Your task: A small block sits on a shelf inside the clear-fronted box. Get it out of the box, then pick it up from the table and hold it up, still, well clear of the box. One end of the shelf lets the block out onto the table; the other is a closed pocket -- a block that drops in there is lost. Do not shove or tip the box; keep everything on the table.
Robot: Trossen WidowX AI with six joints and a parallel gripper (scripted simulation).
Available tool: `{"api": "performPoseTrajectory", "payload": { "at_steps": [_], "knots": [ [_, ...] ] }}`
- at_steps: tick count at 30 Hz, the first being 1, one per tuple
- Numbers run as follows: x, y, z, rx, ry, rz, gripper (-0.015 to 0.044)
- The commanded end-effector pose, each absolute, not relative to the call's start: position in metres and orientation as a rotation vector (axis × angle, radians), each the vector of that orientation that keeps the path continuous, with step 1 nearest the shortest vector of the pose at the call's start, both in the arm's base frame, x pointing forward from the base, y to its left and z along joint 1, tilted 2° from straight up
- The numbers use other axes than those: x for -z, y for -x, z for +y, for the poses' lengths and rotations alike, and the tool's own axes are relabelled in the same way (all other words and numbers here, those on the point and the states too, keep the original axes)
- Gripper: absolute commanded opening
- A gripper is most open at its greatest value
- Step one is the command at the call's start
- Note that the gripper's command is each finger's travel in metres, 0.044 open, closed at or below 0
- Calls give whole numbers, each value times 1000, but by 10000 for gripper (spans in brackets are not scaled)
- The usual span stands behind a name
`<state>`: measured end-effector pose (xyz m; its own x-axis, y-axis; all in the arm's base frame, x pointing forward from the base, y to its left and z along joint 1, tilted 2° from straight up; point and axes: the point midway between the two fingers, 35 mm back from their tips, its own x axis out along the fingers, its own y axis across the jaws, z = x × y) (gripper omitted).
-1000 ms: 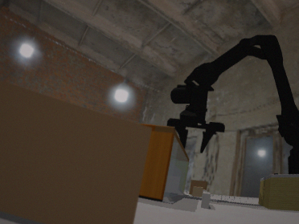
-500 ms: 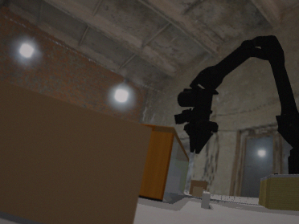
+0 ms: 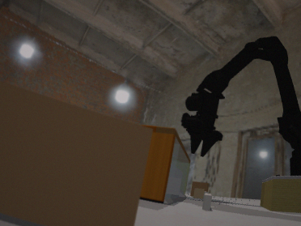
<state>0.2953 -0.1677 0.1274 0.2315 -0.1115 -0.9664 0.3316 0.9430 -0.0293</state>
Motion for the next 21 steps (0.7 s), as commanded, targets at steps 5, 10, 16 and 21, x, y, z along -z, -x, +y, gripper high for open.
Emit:
{"api": "performPoseTrajectory", "payload": {
  "at_steps": [5,10,16,21],
  "knots": [
    [-137,-288,-183,911,-1267,956,285],
    [-138,-286,-187,1049,-1529,842,285],
    [-140,-283,-191,1206,-1845,684,285],
    [-141,-281,-195,1331,-2100,535,285]
  ]
}}
